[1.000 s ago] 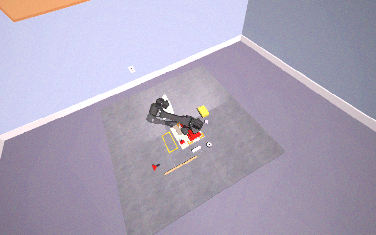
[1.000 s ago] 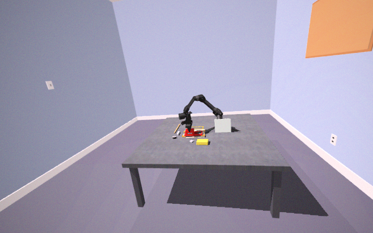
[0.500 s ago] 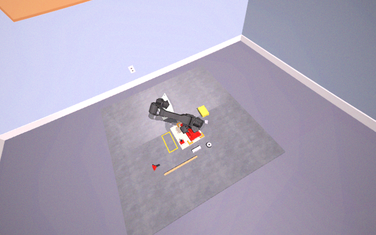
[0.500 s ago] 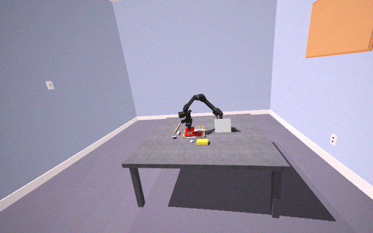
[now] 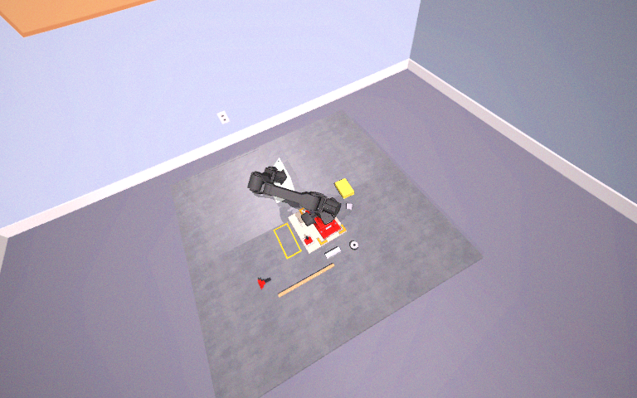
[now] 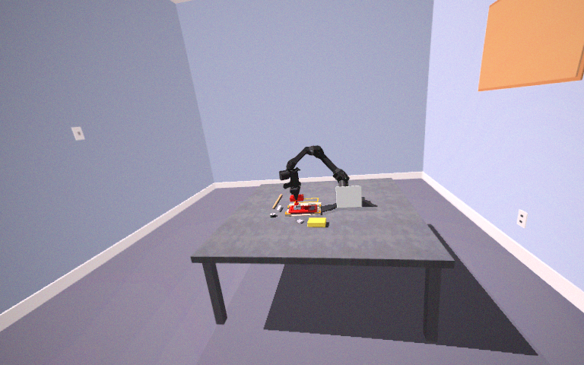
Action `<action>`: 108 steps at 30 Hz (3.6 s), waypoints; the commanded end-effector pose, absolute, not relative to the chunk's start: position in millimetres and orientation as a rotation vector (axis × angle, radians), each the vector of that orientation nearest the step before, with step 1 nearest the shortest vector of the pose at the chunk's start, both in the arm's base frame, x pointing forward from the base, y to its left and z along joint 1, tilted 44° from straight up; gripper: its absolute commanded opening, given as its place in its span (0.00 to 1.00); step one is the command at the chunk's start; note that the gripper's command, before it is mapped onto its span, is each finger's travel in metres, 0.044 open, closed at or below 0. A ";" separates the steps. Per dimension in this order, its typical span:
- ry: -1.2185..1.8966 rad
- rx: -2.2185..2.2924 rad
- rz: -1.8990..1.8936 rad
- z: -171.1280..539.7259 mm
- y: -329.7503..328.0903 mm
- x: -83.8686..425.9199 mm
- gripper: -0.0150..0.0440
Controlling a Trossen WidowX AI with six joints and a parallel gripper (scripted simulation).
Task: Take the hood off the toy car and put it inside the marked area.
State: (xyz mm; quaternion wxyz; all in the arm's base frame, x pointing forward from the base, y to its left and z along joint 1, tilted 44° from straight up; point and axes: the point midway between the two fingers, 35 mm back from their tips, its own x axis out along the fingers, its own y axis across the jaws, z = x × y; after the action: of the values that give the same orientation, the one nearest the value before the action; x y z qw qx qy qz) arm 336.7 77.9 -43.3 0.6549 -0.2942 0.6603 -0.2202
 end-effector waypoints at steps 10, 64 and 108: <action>1.492 -0.640 -0.494 1.4 38.2 341.7 0.25; 1.483 -0.677 -0.506 93.1 -75.2 309.1 0.25; 1.482 -0.677 -0.506 68.9 -97.7 311.8 0.25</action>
State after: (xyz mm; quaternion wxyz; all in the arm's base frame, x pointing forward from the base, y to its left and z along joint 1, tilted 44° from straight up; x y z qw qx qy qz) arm 312.6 -95.6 71.1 0.6597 -0.2961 0.6535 -0.2237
